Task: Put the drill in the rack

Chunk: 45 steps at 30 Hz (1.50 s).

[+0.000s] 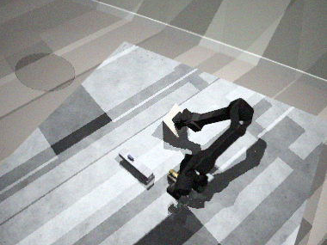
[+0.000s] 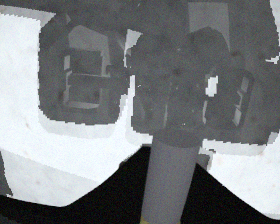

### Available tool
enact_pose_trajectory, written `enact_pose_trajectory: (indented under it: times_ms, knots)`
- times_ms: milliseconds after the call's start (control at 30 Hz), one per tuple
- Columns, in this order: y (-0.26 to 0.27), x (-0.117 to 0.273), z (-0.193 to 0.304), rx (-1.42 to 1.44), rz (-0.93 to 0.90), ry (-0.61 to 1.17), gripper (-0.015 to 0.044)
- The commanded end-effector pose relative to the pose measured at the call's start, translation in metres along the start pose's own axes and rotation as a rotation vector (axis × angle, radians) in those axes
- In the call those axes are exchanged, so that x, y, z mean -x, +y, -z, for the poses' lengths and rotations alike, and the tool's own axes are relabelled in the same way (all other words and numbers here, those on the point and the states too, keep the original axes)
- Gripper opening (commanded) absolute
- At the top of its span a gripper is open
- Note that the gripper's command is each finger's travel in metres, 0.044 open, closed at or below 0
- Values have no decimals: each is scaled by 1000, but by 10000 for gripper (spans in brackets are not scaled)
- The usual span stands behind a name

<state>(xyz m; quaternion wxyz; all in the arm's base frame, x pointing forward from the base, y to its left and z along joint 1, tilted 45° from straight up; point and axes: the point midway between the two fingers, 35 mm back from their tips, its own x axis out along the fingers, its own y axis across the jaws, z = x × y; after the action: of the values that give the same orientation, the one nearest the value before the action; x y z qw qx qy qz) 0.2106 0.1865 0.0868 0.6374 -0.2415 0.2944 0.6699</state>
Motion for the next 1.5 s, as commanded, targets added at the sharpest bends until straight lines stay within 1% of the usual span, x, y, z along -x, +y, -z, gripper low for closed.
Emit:
enact_pose_trajectory:
  times_ms: [0, 333, 367, 900, 1400, 1467]
  knots:
    - [0, -5, 2, -9, -1, 7, 0]
    - [0, -16, 3, -9, -1, 7, 0]
    - [0, -11, 0, -3, 0, -1, 26]
    - [0, -9, 0, -4, 0, 1, 440]
    - [-1, 65, 0, -9, -1, 10, 440]
    - [0, 69, 0, -9, -1, 10, 440]
